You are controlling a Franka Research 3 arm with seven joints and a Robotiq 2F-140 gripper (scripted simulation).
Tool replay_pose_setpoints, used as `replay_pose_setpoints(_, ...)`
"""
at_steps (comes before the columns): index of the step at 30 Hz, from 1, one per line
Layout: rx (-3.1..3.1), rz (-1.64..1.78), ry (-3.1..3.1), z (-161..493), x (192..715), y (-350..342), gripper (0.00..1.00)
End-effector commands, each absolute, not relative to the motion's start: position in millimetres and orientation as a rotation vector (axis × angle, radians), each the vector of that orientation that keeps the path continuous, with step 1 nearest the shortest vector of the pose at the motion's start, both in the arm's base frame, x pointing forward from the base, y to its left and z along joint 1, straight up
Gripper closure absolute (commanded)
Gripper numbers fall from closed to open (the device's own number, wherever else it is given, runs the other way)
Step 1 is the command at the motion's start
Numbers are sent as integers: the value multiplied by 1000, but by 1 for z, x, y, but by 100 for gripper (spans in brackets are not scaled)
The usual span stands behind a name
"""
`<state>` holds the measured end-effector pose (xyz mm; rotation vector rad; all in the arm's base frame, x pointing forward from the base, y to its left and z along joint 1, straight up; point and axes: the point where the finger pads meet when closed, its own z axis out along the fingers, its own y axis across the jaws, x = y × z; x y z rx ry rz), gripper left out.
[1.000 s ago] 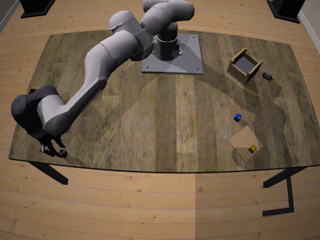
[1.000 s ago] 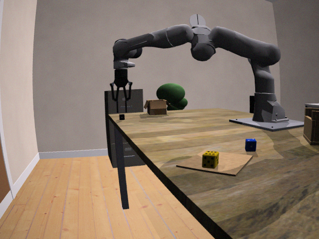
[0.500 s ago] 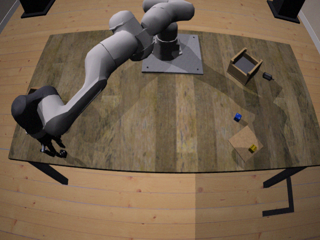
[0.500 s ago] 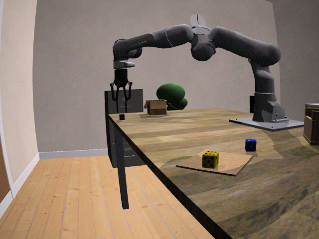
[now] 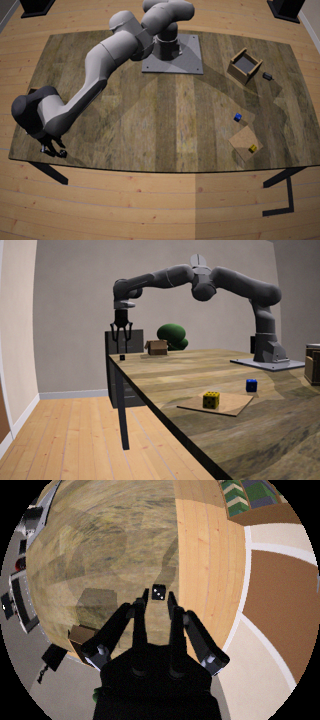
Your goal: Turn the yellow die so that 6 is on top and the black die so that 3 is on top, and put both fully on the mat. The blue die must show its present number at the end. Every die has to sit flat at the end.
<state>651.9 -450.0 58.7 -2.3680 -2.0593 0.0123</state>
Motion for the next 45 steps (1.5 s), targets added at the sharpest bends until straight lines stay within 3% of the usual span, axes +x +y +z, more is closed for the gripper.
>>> replay_pose_setpoints(1, -2366, 8, -2061, 57, 654, -448, 65)
replay_pose_setpoints(45, -2366, 8, -2061, 29, 653, -448, 65)
